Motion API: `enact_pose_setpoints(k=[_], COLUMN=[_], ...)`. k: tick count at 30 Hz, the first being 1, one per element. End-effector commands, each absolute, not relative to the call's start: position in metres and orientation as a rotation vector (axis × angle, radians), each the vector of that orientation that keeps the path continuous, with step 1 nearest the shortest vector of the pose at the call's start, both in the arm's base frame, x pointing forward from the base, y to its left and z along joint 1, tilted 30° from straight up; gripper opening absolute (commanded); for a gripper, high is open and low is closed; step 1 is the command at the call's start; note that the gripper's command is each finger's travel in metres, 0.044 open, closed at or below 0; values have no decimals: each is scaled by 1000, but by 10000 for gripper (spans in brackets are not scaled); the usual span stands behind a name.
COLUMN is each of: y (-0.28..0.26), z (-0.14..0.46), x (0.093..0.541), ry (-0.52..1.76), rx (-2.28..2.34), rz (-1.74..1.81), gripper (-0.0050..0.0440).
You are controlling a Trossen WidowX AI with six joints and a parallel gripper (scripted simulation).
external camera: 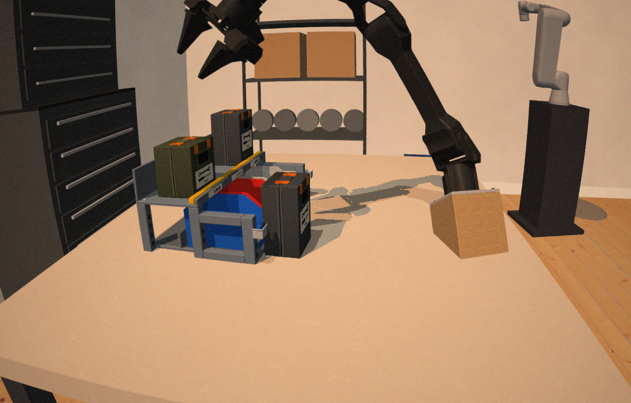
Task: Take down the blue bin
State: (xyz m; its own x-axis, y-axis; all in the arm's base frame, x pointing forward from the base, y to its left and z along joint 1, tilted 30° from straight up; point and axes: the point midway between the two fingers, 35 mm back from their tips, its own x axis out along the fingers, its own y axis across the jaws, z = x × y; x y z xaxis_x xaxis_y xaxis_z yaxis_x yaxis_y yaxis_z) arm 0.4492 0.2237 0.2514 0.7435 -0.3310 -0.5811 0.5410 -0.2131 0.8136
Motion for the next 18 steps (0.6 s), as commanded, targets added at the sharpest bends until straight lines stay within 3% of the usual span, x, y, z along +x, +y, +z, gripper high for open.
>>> enact_pose_setpoints(k=[1,17,18], y=[223,223,223], z=[261,261,261], x=[448,448,448], ry=[168,168,168], rx=[1617,1617,1617], rz=[-789,-789,-789], gripper=[400,400,440])
